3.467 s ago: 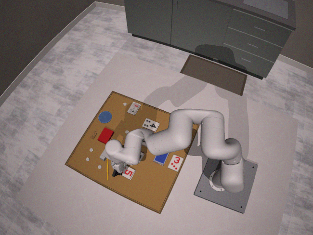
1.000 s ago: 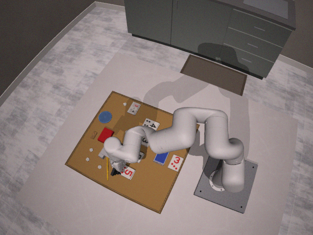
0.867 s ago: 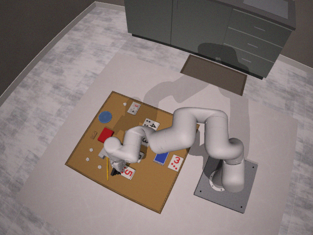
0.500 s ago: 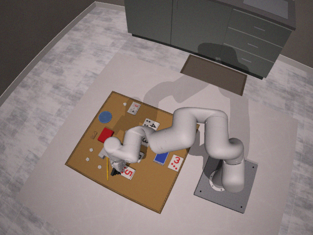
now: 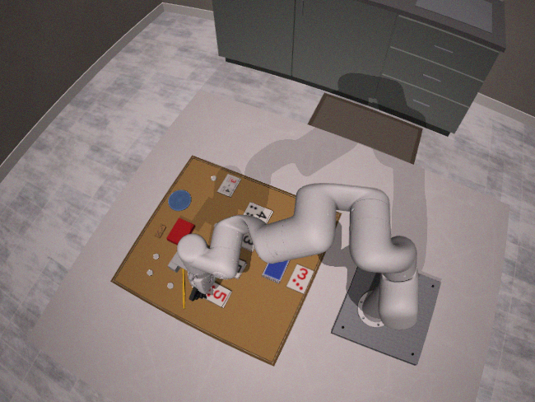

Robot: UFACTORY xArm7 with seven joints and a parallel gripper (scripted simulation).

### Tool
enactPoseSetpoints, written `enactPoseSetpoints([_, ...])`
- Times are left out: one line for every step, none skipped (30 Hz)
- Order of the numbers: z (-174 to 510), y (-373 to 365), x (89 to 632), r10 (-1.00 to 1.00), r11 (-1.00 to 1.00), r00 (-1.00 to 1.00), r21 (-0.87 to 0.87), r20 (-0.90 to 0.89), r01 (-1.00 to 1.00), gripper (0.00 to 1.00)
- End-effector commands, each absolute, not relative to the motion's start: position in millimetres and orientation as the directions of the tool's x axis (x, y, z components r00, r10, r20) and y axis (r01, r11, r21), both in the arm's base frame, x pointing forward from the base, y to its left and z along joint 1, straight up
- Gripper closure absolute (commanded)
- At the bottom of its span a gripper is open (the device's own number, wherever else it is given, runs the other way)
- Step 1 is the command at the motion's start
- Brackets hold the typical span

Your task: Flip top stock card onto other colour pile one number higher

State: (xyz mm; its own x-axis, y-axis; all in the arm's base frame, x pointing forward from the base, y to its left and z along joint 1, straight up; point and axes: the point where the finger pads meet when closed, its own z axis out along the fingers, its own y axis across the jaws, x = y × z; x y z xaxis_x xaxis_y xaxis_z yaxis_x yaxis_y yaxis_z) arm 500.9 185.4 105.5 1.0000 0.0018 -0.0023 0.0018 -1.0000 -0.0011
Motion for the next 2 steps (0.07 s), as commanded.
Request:
enactPoseSetpoints([107.7,186.0,502.4,0.002,-1.0,1.0,-0.003,0.003,0.002,0.0])
enactPoseSetpoints([107.7,186.0,502.4,0.002,-1.0,1.0,-0.003,0.003,0.002,0.0])
